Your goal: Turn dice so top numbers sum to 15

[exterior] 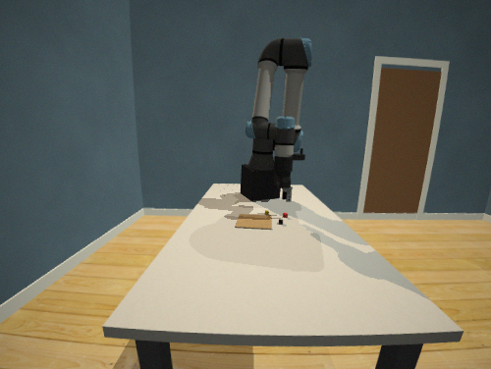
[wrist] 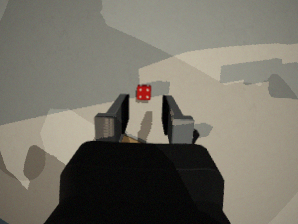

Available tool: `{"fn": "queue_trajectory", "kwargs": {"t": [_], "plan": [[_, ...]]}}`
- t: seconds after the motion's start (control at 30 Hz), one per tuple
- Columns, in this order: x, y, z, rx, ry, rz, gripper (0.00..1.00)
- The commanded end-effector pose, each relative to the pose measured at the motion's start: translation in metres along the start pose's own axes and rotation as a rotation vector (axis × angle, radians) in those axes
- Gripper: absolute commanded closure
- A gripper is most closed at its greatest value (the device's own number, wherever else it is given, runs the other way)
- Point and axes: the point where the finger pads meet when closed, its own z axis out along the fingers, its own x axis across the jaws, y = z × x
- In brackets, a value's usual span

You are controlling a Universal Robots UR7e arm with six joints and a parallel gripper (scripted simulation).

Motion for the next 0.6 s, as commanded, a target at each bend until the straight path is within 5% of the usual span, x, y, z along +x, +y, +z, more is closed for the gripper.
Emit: {"fn": "queue_trajectory", "kwargs": {"t": [0.0,0.57], "plan": [[-0.0024,-0.0007,0.0013,0.002,-0.004,0.002,0.36],[-0.0024,-0.0006,0.0059,0.002,-0.004,0.002,0.36]]}}
